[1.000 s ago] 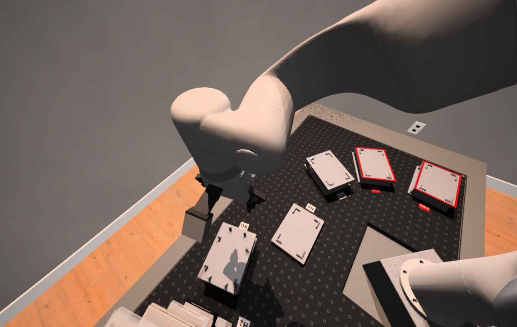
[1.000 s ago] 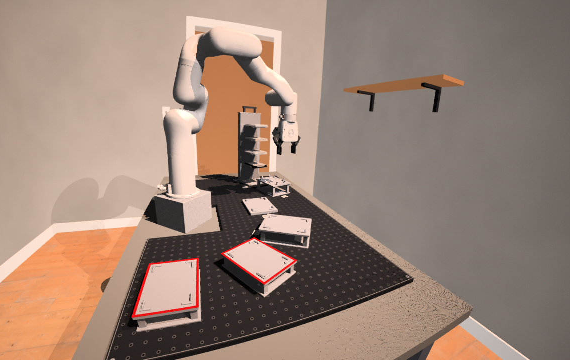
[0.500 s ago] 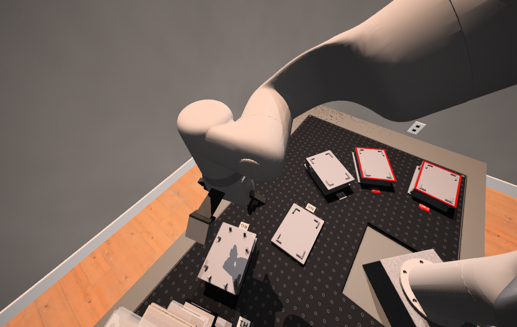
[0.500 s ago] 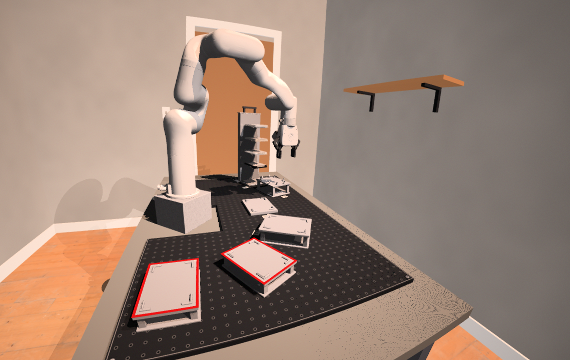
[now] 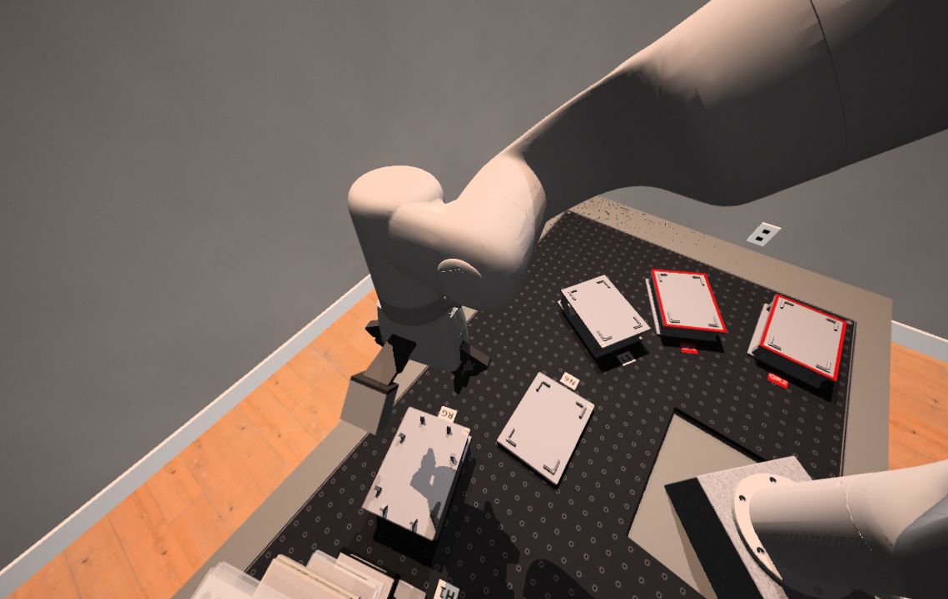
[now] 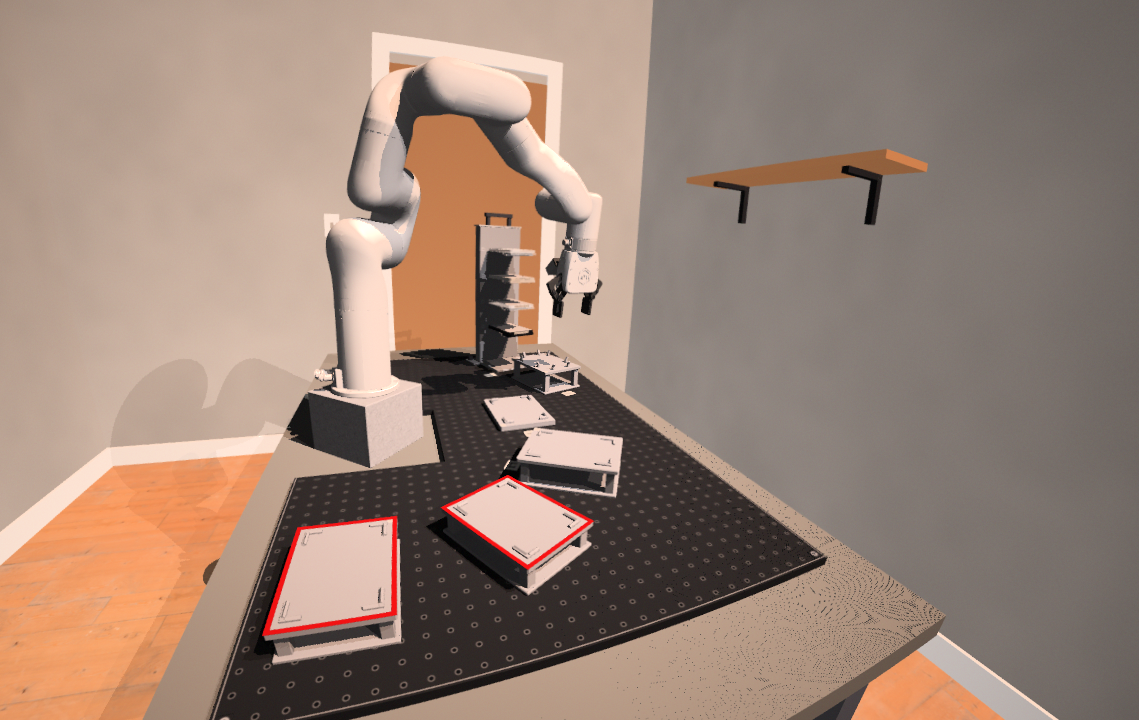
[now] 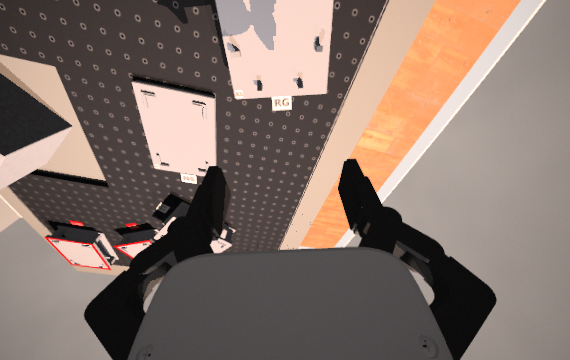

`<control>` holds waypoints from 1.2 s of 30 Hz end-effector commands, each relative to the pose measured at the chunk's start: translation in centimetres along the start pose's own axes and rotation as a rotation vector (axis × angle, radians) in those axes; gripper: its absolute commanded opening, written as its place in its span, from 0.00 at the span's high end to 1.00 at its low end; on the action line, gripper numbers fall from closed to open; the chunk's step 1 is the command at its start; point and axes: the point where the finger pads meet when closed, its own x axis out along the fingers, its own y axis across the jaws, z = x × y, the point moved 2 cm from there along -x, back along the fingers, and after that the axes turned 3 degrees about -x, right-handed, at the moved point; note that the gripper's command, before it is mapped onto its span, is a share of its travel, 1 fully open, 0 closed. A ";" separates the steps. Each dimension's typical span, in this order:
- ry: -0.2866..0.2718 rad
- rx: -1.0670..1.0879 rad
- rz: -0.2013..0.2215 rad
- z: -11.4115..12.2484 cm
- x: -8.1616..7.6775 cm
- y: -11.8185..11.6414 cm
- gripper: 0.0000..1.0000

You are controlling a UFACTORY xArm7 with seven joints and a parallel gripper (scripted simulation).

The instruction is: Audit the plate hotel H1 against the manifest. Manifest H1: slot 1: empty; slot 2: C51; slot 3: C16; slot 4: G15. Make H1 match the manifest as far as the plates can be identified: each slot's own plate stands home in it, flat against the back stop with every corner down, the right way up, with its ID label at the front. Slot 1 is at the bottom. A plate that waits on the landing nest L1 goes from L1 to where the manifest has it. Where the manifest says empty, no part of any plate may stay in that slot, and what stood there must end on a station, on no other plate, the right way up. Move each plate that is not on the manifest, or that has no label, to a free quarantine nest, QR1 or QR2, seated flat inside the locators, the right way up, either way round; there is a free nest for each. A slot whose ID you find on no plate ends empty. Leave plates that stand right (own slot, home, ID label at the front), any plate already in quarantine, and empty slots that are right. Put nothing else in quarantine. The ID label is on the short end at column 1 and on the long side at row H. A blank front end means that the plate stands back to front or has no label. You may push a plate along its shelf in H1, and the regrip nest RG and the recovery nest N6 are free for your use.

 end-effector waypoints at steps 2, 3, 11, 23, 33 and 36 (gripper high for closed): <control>0.087 -0.002 0.008 0.2 -0.1 0.1 0.00; 0.103 -0.002 0.009 0.2 -0.1 0.1 0.00; 0.203 -0.003 0.014 0.4 -0.1 0.1 0.00; 0.403 -0.003 0.024 0.8 0.0 0.0 0.00; 0.536 -0.003 0.031 1.0 0.2 0.0 0.00; 0.586 -0.003 0.033 1.1 0.2 0.0 0.00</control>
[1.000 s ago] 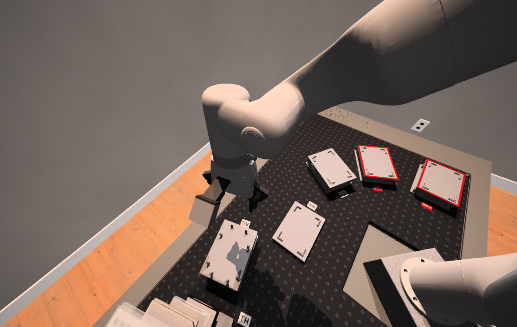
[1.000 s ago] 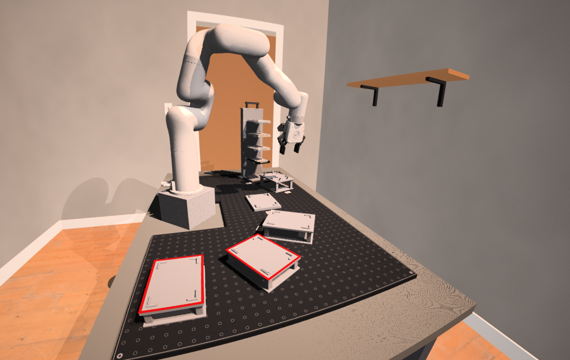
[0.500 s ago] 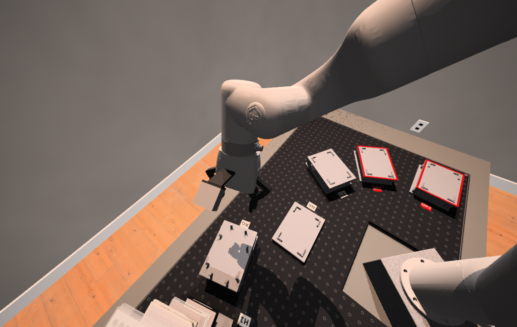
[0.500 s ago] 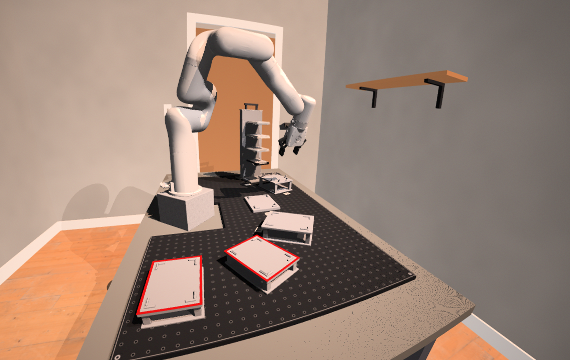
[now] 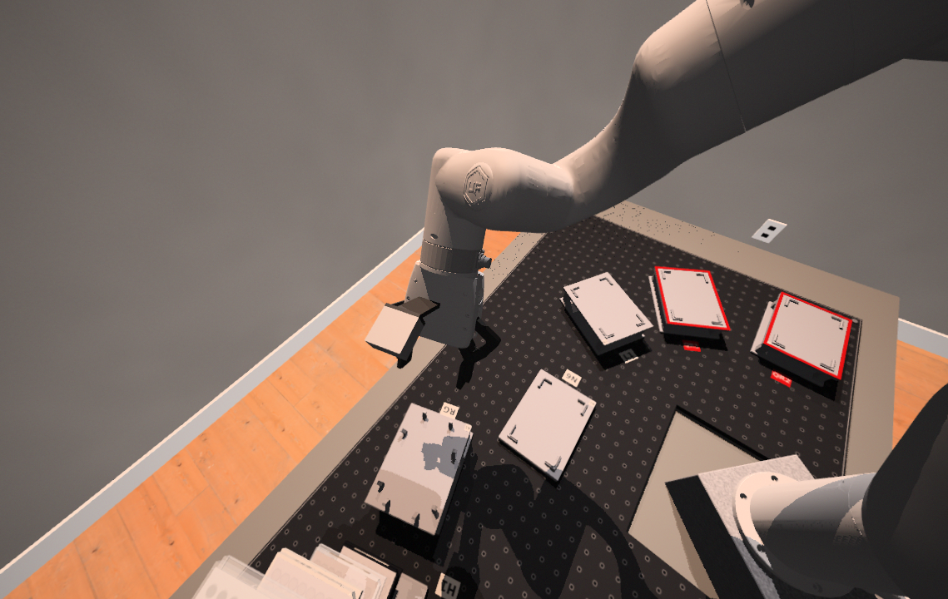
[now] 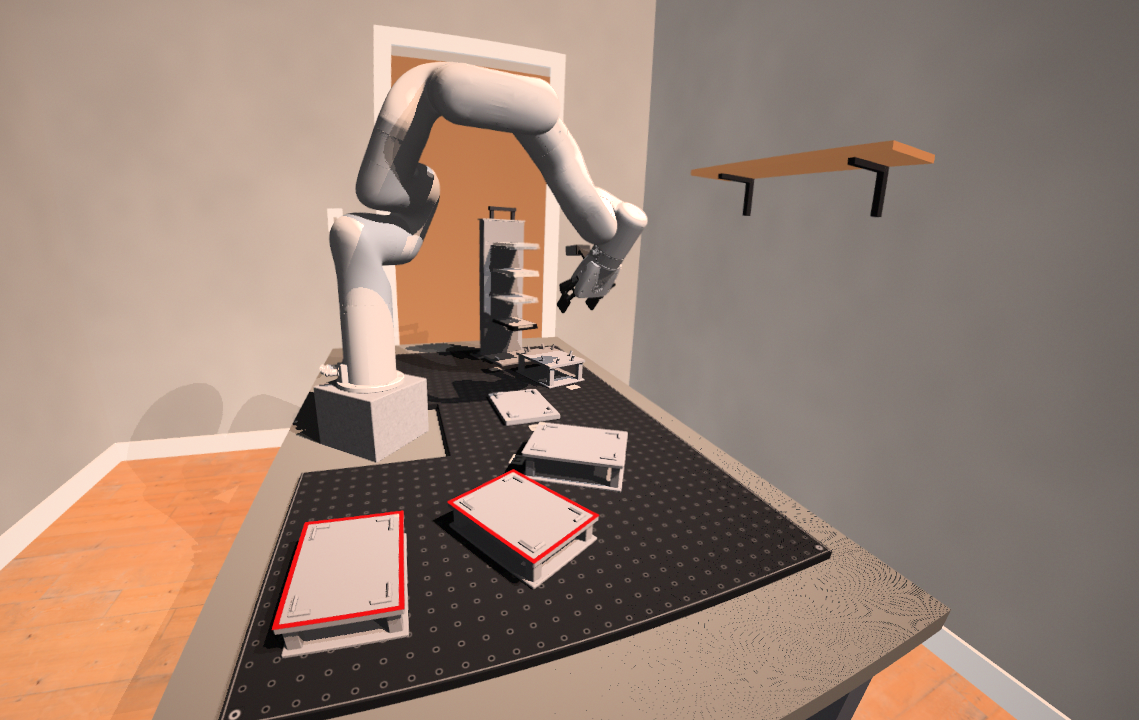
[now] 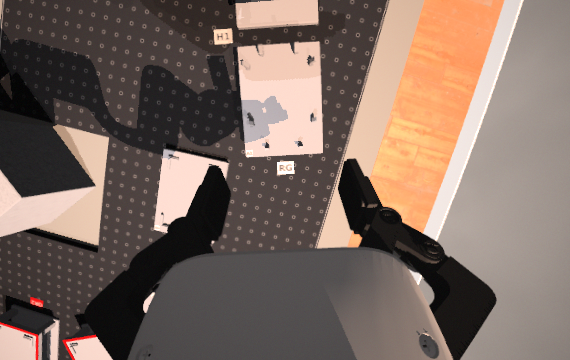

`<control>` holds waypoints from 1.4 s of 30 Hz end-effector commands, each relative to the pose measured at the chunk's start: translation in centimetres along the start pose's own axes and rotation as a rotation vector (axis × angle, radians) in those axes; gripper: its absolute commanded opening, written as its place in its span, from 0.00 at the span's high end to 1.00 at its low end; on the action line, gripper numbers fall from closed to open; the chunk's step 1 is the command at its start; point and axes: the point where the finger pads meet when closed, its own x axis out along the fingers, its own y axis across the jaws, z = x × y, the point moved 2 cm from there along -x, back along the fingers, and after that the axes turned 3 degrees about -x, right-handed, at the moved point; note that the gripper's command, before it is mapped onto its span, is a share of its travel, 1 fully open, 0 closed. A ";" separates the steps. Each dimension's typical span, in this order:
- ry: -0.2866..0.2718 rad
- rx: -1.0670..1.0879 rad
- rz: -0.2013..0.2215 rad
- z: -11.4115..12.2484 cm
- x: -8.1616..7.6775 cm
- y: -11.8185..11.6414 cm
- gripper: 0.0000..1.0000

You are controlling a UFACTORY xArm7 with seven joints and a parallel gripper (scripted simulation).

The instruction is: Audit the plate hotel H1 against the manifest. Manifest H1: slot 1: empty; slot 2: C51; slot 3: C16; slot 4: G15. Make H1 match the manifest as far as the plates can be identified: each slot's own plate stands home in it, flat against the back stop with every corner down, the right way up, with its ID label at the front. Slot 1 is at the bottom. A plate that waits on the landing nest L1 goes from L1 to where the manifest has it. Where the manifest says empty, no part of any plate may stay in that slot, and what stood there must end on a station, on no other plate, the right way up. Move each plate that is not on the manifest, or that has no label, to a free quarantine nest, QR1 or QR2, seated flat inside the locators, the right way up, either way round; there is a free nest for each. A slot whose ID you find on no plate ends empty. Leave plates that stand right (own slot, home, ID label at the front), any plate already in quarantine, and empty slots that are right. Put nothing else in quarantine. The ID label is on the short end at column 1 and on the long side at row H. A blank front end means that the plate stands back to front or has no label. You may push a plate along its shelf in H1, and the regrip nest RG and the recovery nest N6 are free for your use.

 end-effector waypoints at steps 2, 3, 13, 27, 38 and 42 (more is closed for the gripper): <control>0.081 -0.003 0.006 0.1 -0.1 0.1 0.00; 0.098 -0.003 0.006 0.1 -0.1 0.1 0.00; 0.231 -0.003 0.013 0.4 0.0 0.1 0.00; 0.431 -0.003 0.023 0.8 0.1 0.0 0.00; 0.614 -0.003 0.032 1.1 0.3 0.0 0.00; 0.647 -0.003 0.034 1.1 0.3 0.0 0.00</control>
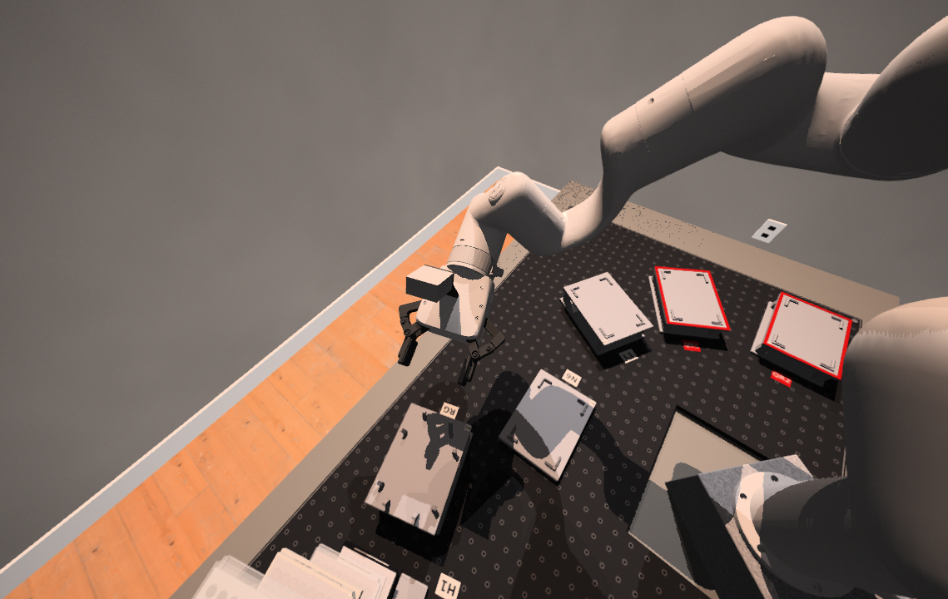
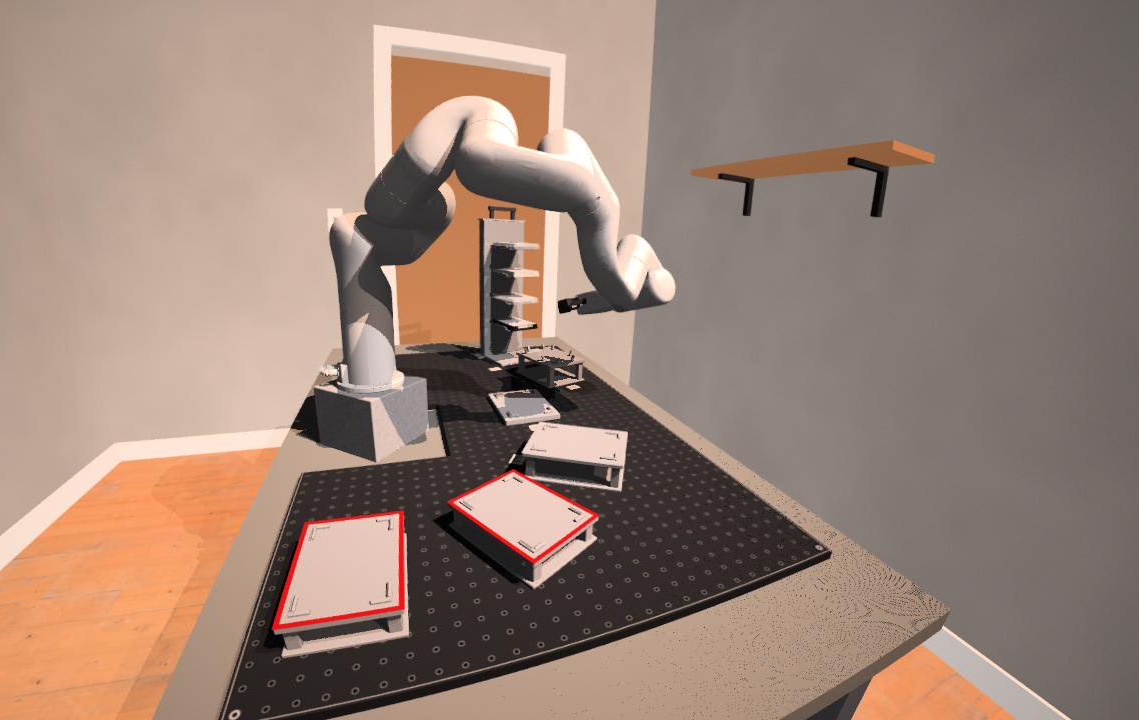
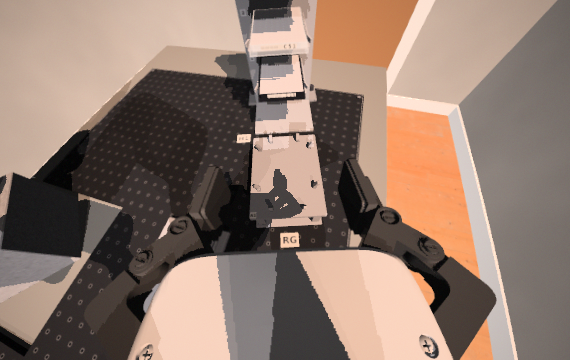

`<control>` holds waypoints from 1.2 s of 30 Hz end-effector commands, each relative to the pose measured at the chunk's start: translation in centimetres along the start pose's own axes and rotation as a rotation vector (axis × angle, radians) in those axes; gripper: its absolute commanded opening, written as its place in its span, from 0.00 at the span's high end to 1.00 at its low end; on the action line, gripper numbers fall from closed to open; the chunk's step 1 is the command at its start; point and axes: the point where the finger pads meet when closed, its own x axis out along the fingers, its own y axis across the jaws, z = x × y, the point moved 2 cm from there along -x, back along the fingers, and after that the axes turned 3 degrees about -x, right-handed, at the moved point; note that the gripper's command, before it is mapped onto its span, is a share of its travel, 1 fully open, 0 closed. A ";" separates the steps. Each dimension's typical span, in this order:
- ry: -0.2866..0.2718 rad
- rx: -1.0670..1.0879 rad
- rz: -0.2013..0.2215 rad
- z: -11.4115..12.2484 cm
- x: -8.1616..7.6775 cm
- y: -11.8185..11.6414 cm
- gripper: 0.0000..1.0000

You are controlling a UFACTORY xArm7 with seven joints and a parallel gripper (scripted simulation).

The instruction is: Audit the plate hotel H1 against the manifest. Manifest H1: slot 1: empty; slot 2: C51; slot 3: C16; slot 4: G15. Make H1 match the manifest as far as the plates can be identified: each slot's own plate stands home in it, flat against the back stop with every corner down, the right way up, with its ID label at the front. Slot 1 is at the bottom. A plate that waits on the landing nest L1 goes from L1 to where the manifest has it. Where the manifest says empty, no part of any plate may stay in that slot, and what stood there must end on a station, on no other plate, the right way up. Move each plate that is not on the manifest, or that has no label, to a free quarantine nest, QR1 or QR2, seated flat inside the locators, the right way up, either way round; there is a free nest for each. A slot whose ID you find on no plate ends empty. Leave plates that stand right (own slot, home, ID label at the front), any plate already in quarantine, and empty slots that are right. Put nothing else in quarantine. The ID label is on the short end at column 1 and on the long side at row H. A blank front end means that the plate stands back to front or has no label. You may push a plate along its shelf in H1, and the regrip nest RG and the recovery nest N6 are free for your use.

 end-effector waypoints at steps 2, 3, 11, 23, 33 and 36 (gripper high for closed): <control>0.060 -0.005 0.001 -0.1 0.0 0.1 0.00; 0.077 -0.005 0.002 -0.1 0.0 0.1 0.00; 0.210 -0.005 0.008 0.2 0.0 0.1 0.00; 0.297 -0.005 0.013 0.3 0.1 0.1 0.00; 0.297 -0.005 0.013 -0.8 0.8 0.2 0.00; 0.297 -0.005 0.013 -1.5 1.2 0.2 0.00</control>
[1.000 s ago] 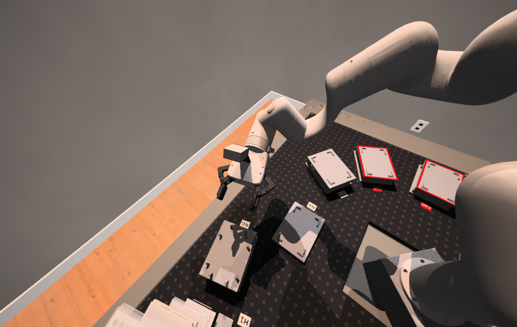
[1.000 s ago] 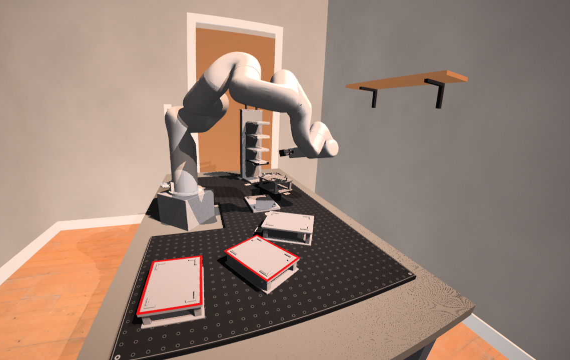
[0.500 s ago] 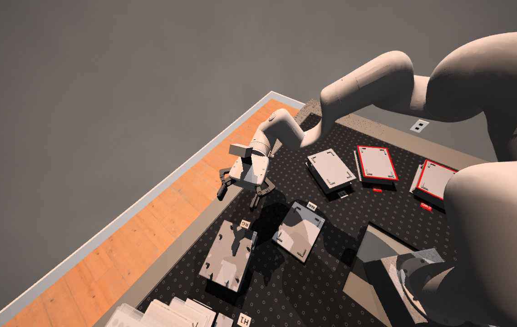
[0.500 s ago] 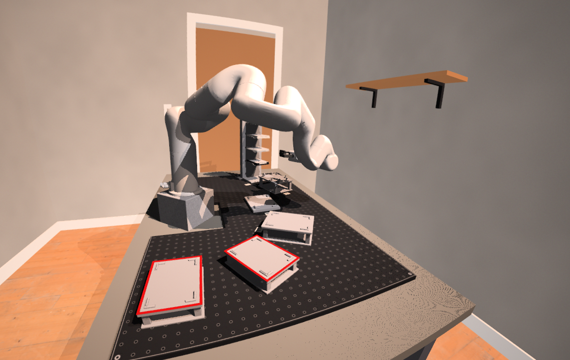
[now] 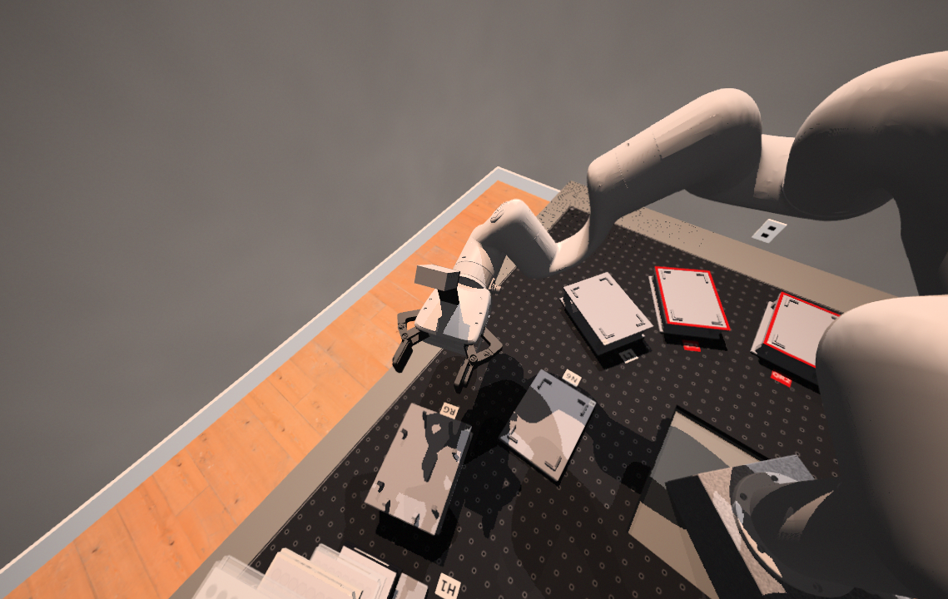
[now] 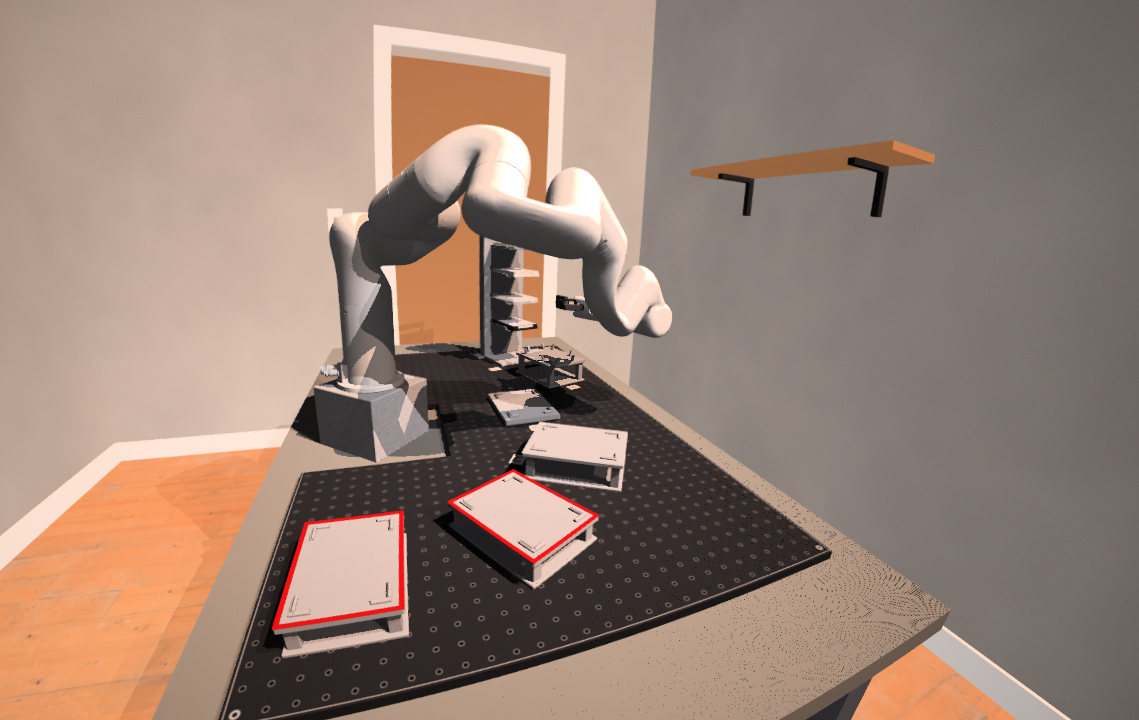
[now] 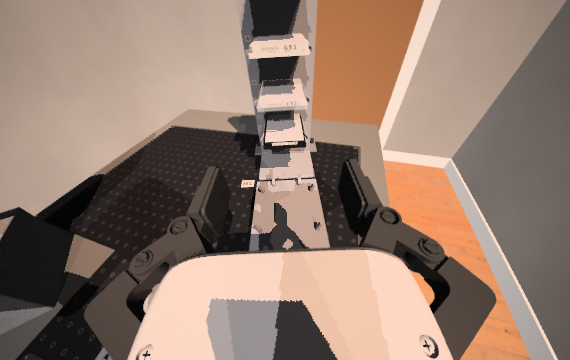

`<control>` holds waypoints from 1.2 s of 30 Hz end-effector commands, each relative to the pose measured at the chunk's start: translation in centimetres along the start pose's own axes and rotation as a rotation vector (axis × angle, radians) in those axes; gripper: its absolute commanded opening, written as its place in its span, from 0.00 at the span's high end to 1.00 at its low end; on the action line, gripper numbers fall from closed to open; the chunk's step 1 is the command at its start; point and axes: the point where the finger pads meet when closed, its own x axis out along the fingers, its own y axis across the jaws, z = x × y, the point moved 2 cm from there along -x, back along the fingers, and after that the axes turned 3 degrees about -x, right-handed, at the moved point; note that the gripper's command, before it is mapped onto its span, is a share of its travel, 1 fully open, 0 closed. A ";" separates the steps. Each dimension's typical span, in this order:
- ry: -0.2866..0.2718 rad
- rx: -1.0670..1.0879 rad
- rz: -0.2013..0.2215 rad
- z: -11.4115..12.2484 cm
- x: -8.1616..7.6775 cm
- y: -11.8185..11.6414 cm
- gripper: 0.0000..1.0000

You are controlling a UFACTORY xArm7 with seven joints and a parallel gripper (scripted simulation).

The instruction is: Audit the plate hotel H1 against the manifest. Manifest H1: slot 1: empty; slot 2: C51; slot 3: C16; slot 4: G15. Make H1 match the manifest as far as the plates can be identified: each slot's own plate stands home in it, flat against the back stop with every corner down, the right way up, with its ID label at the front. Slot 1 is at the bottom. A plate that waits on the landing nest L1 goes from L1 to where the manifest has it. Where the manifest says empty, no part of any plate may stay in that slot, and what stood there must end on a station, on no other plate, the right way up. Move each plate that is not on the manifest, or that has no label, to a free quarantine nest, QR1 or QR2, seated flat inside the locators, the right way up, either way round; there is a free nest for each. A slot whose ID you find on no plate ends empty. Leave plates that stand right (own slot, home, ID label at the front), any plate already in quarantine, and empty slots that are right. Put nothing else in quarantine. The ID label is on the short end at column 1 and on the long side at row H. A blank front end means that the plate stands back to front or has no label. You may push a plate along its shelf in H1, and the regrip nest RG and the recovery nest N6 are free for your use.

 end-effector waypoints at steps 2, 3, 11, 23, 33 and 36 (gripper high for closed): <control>-0.001 -0.003 0.001 -0.9 0.9 0.1 0.00; -0.001 -0.003 0.001 -1.1 1.1 0.1 0.00; -0.001 -0.003 0.000 -2.5 2.7 0.2 0.00; -0.001 -0.003 0.000 -4.2 4.7 0.3 0.00; -0.001 -0.003 0.000 -5.6 6.4 0.3 0.00; -0.001 -0.003 0.000 -6.1 7.0 0.4 0.00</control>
